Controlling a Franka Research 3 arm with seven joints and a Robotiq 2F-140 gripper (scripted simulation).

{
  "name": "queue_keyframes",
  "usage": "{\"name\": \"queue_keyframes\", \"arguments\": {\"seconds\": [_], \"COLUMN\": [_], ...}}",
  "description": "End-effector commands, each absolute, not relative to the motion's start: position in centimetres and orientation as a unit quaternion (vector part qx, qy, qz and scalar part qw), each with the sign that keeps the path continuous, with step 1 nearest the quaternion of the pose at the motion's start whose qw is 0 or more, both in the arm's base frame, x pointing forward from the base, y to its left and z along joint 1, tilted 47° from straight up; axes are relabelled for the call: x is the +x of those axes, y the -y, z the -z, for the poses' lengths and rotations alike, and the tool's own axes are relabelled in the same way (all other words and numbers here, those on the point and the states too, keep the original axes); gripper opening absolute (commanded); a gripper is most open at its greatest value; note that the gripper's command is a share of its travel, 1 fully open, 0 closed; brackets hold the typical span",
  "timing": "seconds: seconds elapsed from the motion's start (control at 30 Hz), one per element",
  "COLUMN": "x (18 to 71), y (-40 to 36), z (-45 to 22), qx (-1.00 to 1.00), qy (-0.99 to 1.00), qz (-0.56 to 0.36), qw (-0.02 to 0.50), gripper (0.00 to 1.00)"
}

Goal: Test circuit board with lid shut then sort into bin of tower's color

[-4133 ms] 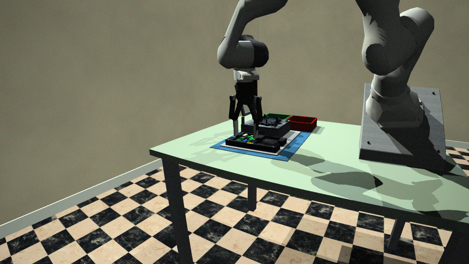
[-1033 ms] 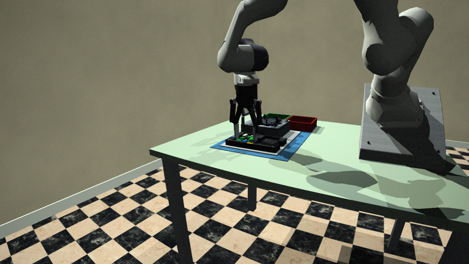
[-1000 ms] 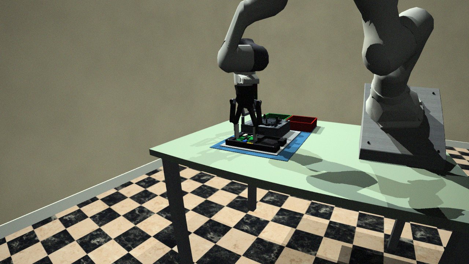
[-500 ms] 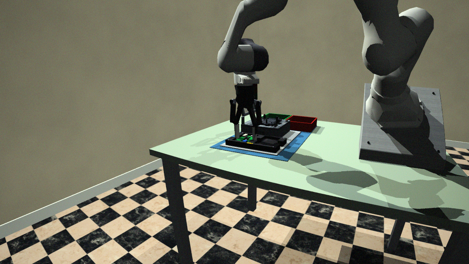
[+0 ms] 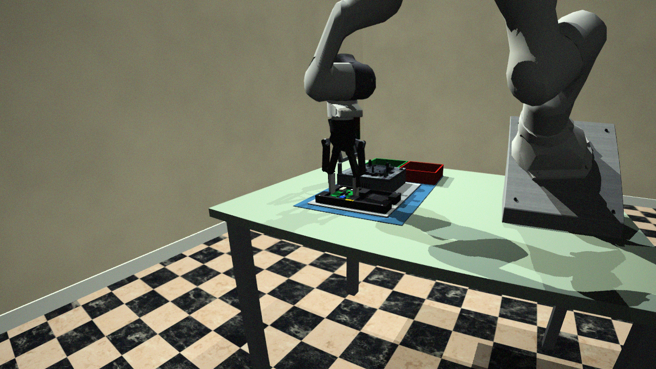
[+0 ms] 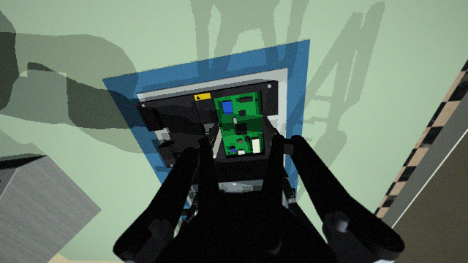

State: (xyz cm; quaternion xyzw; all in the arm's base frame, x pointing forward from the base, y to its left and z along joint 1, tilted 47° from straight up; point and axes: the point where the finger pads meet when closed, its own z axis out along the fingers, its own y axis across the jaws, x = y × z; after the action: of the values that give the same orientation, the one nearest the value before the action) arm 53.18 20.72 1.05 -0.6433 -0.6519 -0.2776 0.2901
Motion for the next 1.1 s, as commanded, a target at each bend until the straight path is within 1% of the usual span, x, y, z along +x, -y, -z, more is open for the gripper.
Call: {"name": "queue_keyframes", "arguments": {"seconds": [0.0, 0.07, 0.1, 1.07], "x": [53.27, 53.27, 53.27, 53.27], "y": [-20.86, -20.86, -20.86, -20.86], "z": [-1.08, -1.08, -1.08, -1.08], "qx": [-0.642, -0.642, -0.642, -0.642], "qy": [0.653, 0.653, 0.653, 0.653], "qz": [0.279, 0.279, 0.279, 0.279], "qw": [0.289, 0.289, 0.289, 0.289], "gripper": [0.49, 0.49, 0.47, 0.46]}}
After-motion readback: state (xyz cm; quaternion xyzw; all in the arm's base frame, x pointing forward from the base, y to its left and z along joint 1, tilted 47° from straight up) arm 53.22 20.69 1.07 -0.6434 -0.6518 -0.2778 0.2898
